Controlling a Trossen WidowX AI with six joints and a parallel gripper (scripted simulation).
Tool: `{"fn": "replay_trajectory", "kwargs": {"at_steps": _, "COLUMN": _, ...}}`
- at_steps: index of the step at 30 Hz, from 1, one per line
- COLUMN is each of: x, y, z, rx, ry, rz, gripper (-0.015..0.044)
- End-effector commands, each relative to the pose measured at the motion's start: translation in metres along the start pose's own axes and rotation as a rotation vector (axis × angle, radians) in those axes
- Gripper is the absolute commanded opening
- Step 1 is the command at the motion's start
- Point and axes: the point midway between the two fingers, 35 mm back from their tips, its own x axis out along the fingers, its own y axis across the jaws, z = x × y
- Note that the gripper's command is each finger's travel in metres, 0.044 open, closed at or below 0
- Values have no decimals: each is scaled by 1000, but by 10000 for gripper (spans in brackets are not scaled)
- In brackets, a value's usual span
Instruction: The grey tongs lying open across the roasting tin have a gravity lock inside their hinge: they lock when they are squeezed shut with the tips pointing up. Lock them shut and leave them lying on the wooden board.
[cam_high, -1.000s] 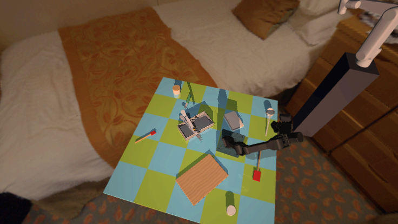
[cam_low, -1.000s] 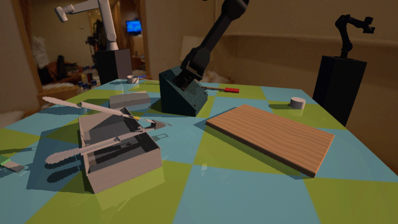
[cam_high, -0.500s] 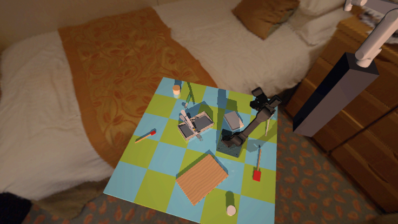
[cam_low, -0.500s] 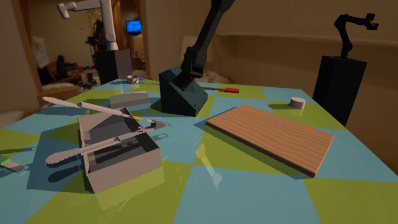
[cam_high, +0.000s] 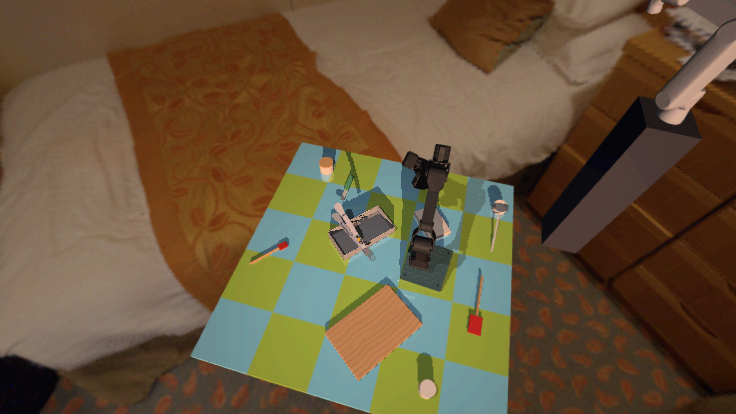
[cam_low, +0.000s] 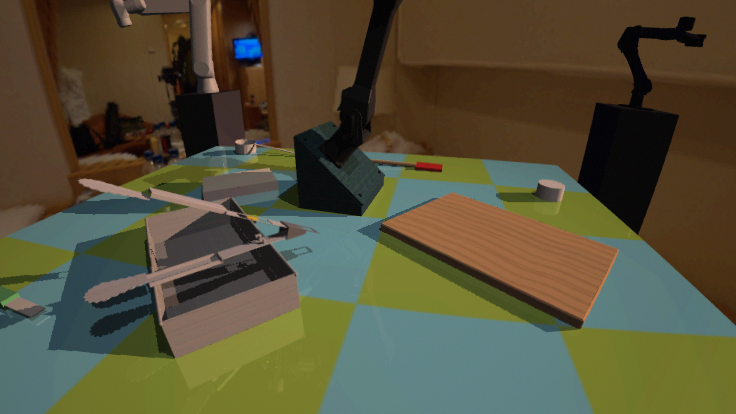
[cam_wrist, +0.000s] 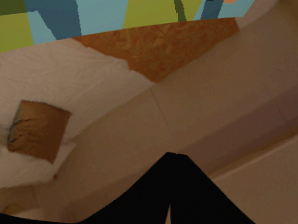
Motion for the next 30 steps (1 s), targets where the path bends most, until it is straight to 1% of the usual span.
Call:
{"fn": "replay_trajectory", "kwargs": {"at_steps": 1, "x": 51, "y": -24, "z": 43, "rx": -111, "ry": -156, "rz": 40, "gripper": -150}}
{"fn": "replay_trajectory", "kwargs": {"at_steps": 6, "x": 109, "y": -48, "z": 114, "rx": -278, "ry": -367, "rz": 84, "gripper": -150}}
{"fn": "replay_trajectory", "kwargs": {"at_steps": 11, "x": 153, "y": -57, "z": 193, "rx": -443, "ry": -576, "rz": 139, "gripper": -150}}
{"fn": "replay_trajectory", "kwargs": {"at_steps": 16, "x": 181, "y": -49, "z": 275, "rx": -607, "ry": -781, "rz": 204, "gripper": -150}}
{"fn": "replay_trajectory", "kwargs": {"at_steps": 20, "x": 192, "y": -33, "z": 336, "rx": -730, "ry": -936, "rz": 263, "gripper": -150}}
{"fn": "replay_trajectory", "kwargs": {"at_steps": 22, "x": 193, "y": -30, "z": 346, "rx": -750, "ry": -961, "rz": 273, "gripper": -150}}
{"fn": "replay_trajectory", "kwargs": {"at_steps": 30, "x": 194, "y": -29, "z": 347, "rx": -751, "ry": -963, "rz": 272, "gripper": -150}}
